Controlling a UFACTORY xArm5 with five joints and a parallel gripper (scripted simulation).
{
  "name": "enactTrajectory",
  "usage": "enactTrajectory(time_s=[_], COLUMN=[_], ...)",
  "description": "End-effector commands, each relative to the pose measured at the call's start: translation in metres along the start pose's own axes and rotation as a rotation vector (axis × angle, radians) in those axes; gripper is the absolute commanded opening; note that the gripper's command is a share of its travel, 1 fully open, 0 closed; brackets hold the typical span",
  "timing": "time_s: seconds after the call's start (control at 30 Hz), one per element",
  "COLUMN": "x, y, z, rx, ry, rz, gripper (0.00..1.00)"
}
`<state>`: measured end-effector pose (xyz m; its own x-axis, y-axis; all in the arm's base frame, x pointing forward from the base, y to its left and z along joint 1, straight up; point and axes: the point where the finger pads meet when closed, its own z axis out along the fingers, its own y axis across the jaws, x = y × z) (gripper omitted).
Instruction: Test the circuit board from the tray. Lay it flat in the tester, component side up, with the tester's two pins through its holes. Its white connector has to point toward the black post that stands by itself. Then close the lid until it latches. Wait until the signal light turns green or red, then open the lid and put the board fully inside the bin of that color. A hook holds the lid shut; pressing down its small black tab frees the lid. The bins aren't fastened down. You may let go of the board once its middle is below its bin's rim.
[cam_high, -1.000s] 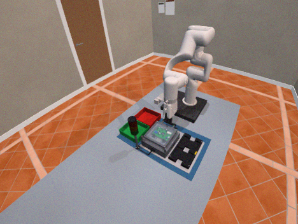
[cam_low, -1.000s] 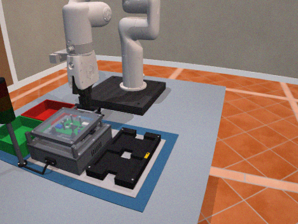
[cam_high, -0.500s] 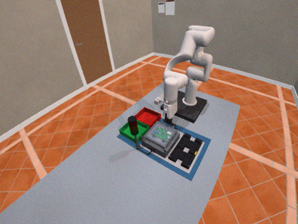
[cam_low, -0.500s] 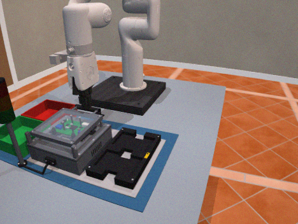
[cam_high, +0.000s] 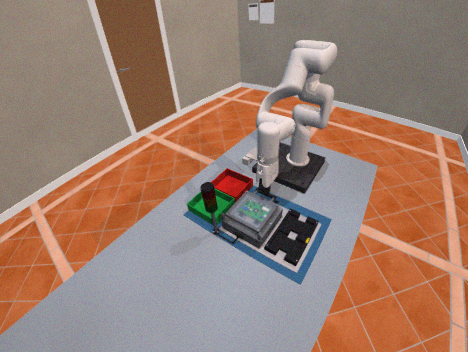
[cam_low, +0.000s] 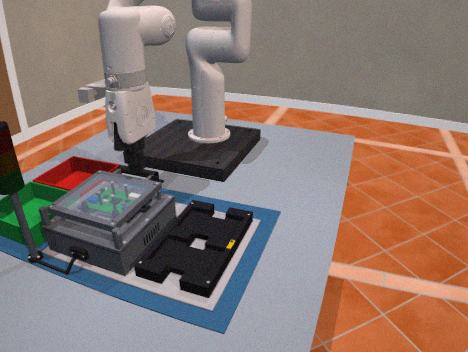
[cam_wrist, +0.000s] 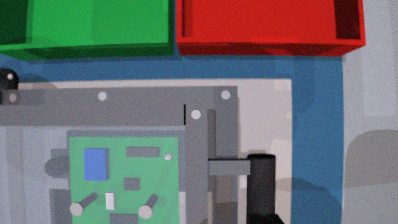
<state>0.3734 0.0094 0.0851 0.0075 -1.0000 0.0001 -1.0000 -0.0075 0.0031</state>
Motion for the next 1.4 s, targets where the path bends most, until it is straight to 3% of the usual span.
enactTrajectory(time_s=[0.0,0.6,1.0,1.07,1.37], x=[0.000,0.000,0.000,0.000,0.000], y=[-0.001,-0.001,-0.001,-0.001,-0.001], z=[0.001,-0.006,-0.058,-0.058,-0.093], rx=[0.003,0.003,0.003,0.003,0.003], ry=[0.000,0.000,0.000,0.000,0.000], rz=[0.000,0.000,0.000,0.000,0.000], gripper=[0.00,0.00,0.00,0.00,0.00])
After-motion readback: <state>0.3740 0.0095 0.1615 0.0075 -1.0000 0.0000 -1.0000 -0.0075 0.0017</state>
